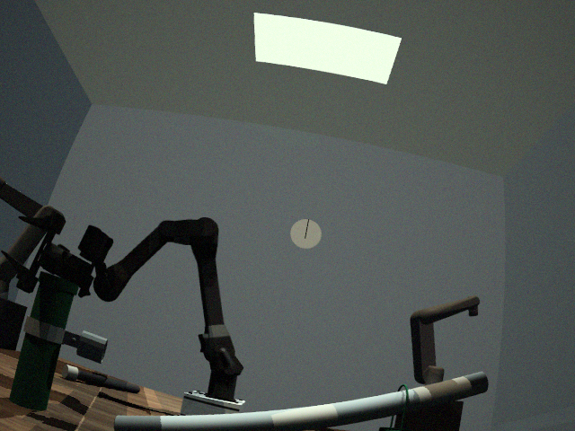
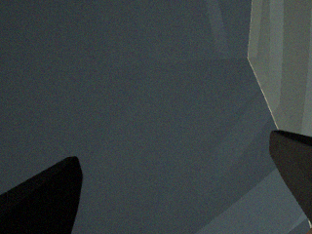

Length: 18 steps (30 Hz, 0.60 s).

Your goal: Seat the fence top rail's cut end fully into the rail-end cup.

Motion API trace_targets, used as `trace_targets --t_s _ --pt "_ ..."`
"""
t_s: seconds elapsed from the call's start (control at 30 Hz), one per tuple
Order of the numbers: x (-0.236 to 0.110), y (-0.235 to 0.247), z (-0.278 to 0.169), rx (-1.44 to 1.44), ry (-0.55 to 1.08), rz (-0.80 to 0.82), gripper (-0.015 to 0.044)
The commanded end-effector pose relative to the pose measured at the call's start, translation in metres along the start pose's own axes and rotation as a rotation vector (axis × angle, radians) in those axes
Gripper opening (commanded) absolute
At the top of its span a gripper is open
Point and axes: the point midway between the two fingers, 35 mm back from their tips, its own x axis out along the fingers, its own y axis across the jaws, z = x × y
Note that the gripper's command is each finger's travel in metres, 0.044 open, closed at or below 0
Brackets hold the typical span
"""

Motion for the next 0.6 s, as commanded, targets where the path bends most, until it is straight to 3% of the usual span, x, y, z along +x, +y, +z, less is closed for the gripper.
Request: trace_targets --t_s 0.0,0.27,0.57 --pt "0.0 0.0 -0.003 -0.005 0.005 -0.005 0.0426" --pt "-0.011 0.017 -0.126 -0.277 0.272 -0.171 0.044" --pt "-0.082 0.043 -0.243 -0.644 0.645 -0.256 0.044"
